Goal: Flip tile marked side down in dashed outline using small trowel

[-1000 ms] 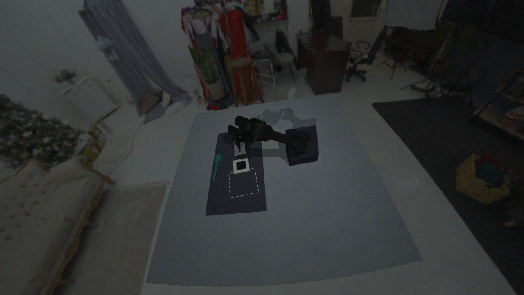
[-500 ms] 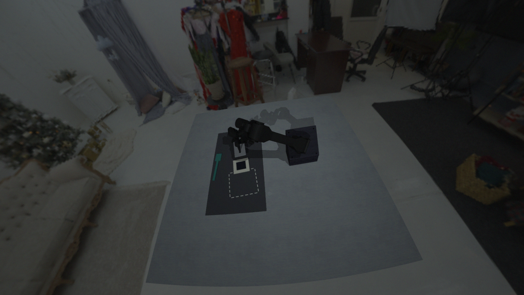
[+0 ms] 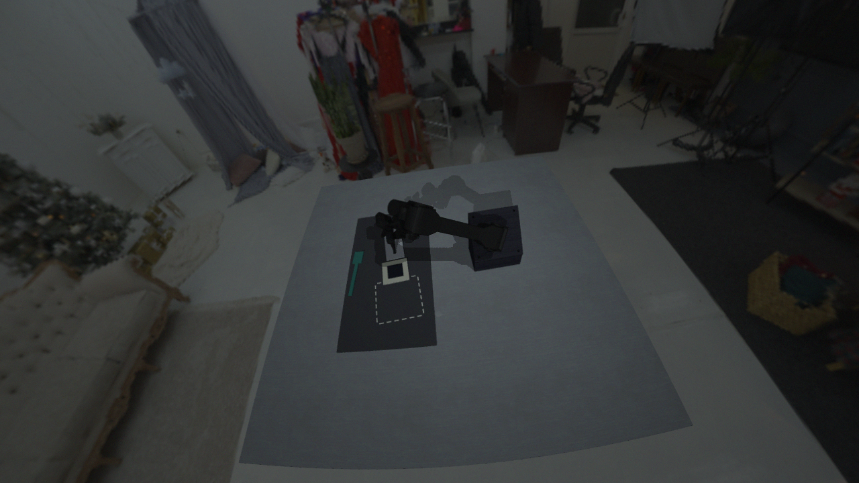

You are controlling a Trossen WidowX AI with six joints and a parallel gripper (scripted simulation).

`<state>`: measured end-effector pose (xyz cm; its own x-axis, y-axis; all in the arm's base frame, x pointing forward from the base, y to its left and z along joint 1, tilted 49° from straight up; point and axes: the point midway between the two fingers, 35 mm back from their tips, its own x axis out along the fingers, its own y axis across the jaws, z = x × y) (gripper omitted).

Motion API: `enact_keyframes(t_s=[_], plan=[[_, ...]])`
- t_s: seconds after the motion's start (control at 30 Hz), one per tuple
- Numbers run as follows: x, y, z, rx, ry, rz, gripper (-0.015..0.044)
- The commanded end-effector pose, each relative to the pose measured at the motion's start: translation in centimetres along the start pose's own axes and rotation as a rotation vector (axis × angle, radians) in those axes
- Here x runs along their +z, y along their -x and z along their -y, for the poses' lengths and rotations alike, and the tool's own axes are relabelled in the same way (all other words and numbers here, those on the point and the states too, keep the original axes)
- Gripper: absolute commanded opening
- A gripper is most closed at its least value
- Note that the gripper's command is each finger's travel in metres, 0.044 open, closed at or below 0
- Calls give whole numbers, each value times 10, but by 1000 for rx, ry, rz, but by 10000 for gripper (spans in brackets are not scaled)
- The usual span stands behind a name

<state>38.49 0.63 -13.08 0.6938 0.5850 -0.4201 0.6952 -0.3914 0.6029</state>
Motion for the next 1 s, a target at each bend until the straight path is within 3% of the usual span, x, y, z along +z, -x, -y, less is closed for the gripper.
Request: enact_keyframes(t_s=[0.0, 0.97], plan=[[2, 0, 0, 10, 2, 10, 0], [-43, 2, -3, 8, -1, 9, 0]])
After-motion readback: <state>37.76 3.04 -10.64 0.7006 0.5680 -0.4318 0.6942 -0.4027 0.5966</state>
